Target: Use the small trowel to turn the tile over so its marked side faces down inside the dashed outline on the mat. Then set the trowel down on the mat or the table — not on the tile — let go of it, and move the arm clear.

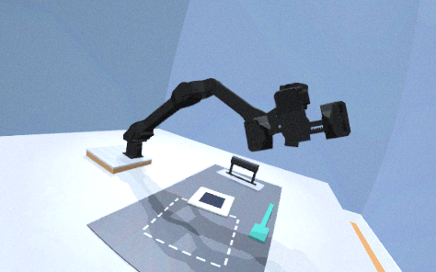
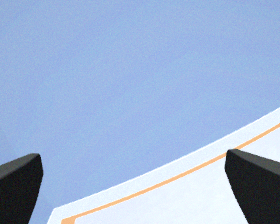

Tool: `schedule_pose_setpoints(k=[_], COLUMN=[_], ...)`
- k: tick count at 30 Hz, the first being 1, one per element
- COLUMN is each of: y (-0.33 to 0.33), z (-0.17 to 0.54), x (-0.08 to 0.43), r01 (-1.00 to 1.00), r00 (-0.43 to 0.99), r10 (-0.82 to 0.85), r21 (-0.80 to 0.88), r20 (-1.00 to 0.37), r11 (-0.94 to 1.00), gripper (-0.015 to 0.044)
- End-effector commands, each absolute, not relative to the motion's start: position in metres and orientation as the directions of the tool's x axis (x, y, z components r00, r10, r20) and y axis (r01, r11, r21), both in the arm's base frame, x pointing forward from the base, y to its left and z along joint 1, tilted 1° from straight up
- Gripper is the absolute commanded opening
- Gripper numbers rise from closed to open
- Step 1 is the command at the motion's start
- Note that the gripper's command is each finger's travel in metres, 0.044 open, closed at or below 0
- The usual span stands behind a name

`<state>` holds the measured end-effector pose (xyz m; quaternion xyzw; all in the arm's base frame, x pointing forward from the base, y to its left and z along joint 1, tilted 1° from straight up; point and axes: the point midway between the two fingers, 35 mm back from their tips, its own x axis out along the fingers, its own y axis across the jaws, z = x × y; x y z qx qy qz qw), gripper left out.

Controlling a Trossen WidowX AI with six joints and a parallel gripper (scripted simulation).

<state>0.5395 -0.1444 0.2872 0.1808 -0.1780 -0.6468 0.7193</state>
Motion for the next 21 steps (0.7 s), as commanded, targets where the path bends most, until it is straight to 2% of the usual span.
schedule_pose_setpoints(k=[1, 11, 21], y=[-0.1444, -0.1444, -0.1444], z=[0.2872, 0.2872, 0.2872], x=[0.5395, 0.5394, 0.5395], r01=[0.866, 0.866, 0.866], r00=[0.100, 0.100, 0.100], r10=[-0.995, -0.995, -0.995], r21=[0.490, 0.490, 0.490], r20=[0.022, 0.022, 0.022], r11=[0.098, 0.098, 0.098], gripper=[0.0374, 0.0111, 0.0100])
